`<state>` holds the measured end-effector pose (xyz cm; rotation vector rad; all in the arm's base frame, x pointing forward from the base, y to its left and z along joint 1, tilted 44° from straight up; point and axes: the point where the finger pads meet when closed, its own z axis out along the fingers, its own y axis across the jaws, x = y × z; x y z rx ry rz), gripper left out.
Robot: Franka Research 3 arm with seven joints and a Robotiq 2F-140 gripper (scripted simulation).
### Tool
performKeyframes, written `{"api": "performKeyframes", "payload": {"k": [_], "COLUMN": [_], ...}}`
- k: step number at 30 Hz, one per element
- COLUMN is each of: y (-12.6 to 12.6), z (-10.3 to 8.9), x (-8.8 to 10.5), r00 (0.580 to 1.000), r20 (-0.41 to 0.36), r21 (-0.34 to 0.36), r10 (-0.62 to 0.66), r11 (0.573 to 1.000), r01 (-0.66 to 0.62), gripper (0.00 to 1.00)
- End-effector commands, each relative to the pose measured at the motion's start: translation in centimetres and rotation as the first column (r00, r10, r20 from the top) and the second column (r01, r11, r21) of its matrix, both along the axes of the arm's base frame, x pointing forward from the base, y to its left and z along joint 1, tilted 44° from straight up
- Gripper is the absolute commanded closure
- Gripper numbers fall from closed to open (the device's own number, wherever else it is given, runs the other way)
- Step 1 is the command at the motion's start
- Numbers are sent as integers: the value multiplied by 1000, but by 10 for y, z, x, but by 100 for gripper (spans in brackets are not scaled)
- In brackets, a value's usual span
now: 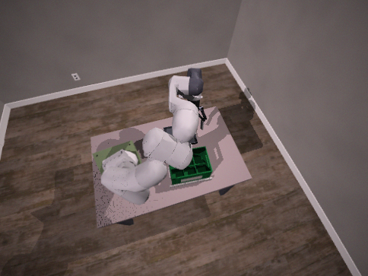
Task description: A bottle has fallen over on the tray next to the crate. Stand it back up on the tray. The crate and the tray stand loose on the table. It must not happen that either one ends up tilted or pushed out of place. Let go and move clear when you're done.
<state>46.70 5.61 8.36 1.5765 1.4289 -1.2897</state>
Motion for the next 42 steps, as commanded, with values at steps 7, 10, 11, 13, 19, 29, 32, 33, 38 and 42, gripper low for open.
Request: {"api": "performKeyframes", "payload": {"k": [7,10,11,13,19,29,32,33,38,42], "y": [0,0,0,0,0,9,12,12,15,15], "z": [0,0,0,0,-1,-27,-36,-36,-46,-46], "x": [0,0,0,0,0,-9,-13,-13,-16,-16], "r00": [1000,1000,1000,1000,1000,948,910,910,857,857], "r20": [0,0,0,0,7,277,361,361,450,450], "r21": [0,0,0,0,0,32,52,52,78,78], "r10": [0,0,0,0,-3,-154,-202,-202,-252,-252], "r11": [1000,1000,1000,1000,1000,988,979,979,967,967], "r01": [0,0,0,0,3,151,197,197,243,243], "gripper": [0,0,0,0,0,0,0,0,0,0]}}
